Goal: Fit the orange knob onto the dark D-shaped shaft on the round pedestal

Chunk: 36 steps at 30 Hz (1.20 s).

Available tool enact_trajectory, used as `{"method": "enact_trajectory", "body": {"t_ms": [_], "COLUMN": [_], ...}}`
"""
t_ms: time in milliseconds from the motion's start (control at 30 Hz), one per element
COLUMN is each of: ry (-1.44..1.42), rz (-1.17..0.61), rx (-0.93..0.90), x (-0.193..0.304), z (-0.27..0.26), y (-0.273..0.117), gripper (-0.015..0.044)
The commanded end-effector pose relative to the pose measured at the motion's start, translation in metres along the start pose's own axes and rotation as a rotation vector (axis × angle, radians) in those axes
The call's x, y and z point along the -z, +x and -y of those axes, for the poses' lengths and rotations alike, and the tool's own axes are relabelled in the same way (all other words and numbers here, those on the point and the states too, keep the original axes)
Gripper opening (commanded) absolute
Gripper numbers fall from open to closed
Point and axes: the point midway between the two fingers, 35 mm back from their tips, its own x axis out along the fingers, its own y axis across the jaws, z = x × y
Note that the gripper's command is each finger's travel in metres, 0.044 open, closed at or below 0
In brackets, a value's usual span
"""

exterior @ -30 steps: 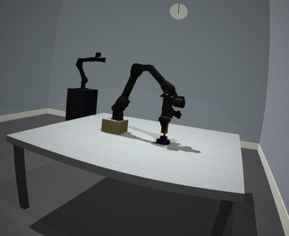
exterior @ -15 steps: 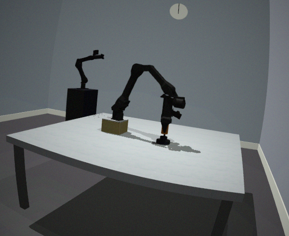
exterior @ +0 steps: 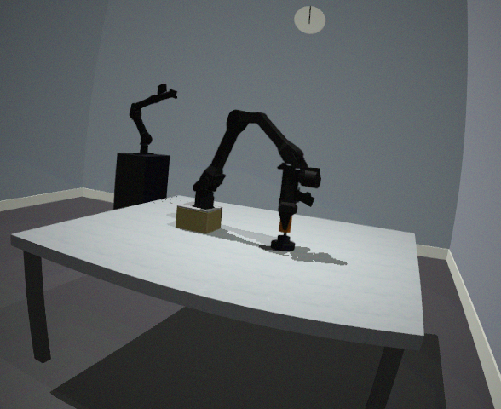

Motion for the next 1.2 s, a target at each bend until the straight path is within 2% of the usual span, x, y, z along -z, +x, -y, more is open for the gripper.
{"method": "enact_trajectory", "body": {"t_ms": [0,300,533,1167], "ry": [-0.008,-0.016,-0.217,-0.217], "rz": [-0.001,-0.001,0.0,-0.001], "rx": [-0.003,-0.002,-0.002,-0.003], "x": [0.0004,-0.0007,-0.0035,0.0], "z": [-0.0006,0.0001,0.0018,-0.0002], "y": [0.0006,-0.0052,-0.0039,0.0], "gripper": [0.0,0.0,0.0,0.0]}}
